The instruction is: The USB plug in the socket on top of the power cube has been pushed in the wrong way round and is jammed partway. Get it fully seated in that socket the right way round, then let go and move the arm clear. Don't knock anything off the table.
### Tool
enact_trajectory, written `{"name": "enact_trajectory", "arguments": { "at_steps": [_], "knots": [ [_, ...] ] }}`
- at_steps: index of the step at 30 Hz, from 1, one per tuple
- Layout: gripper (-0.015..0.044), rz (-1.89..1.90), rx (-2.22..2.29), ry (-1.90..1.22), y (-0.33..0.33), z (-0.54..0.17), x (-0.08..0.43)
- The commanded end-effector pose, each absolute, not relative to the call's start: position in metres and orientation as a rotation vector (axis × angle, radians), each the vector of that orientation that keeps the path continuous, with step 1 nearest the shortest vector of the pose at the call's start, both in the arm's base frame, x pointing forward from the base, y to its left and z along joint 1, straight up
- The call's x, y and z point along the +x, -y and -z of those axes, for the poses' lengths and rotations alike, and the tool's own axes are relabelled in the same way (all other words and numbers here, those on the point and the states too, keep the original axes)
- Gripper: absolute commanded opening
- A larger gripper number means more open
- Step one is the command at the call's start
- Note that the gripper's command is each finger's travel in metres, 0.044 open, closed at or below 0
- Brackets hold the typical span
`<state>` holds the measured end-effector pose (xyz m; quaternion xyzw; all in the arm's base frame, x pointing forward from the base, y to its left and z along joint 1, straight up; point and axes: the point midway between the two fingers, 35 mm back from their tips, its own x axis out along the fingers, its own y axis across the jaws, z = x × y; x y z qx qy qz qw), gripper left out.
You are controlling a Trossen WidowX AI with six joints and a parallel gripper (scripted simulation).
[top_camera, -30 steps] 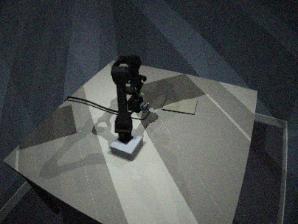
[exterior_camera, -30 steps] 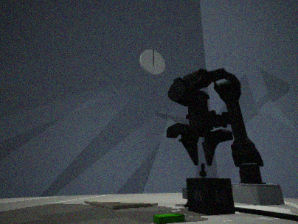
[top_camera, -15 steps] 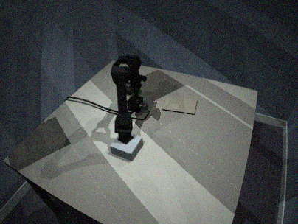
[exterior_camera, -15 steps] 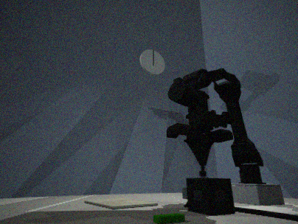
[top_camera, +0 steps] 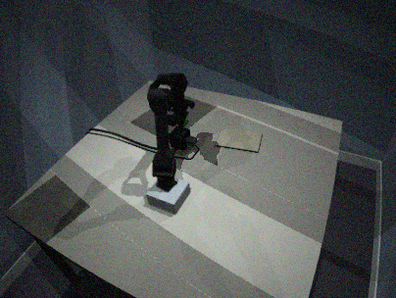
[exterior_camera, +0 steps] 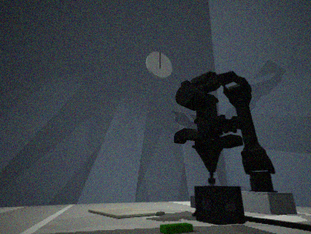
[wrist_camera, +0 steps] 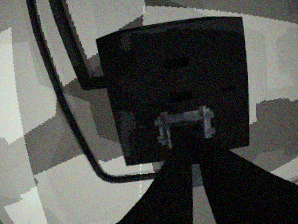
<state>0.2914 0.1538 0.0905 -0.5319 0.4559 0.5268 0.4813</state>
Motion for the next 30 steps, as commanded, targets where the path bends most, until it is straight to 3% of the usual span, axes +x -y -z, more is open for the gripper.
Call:
{"name": "enact_trajectory", "arguments": {
  "at_steps": [1,30],
  "knots": [
    [0.0000,-1.283,-1.297,-1.109,-0.154,-0.094,0.292],
    [0.0000,-1.283,-1.297,-1.109,-0.154,-0.113,0.291]
  ]
}}
